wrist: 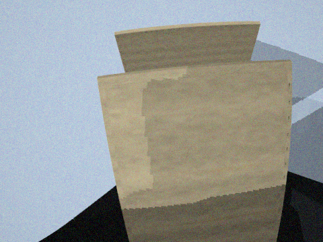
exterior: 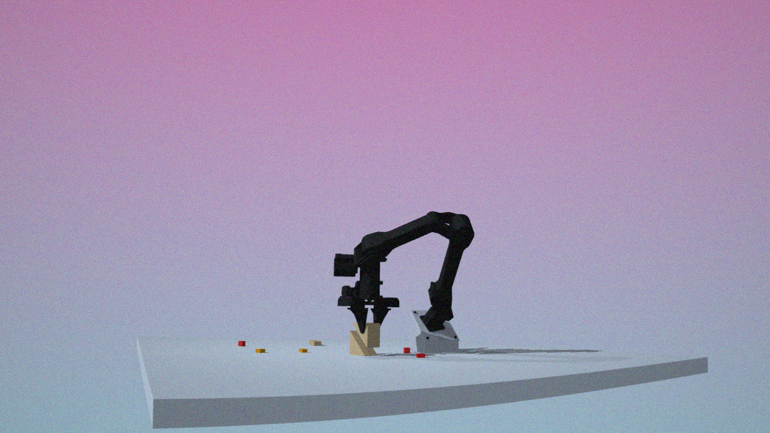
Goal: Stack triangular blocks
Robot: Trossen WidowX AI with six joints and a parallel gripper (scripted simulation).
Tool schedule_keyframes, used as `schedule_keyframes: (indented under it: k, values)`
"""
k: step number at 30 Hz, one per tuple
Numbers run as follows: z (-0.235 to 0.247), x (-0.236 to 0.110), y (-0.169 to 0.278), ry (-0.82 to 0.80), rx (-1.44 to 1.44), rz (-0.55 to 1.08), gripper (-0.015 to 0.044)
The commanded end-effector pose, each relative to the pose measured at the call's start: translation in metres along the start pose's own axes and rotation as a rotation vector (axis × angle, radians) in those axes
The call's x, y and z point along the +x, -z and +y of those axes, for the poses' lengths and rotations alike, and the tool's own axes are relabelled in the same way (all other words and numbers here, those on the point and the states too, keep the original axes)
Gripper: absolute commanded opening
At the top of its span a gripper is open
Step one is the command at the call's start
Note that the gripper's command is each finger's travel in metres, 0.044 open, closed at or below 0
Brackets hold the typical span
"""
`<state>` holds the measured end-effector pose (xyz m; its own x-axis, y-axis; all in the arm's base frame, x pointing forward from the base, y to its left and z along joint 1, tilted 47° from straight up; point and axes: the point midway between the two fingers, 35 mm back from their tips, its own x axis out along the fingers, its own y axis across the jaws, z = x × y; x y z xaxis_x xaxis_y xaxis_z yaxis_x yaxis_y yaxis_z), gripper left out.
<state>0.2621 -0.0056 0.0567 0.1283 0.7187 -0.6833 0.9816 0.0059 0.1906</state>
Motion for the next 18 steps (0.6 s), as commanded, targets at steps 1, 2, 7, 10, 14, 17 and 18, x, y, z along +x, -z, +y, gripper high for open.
schedule_keyframes:
  k: [1,2,7,10,14,17,18]
  values:
    - [-0.0008,0.0006,0.0008,0.001,0.008,0.007,0.0]
    - [-0.0015,0.0007,0.0012,0.001,0.009,0.007,0.0]
    - [-0.0024,0.0009,0.0016,0.001,0.01,0.007,0.0]
    - [-0.0023,0.0018,0.0012,0.001,0.01,0.007,0.0]
    - [-0.0023,0.0039,0.0001,0.001,0.01,0.007,0.0]
    - [-0.0022,0.0057,-0.0007,0.001,0.01,0.007,0.0]
    - [-0.0022,0.0063,-0.001,0.001,0.01,0.007,0.0]
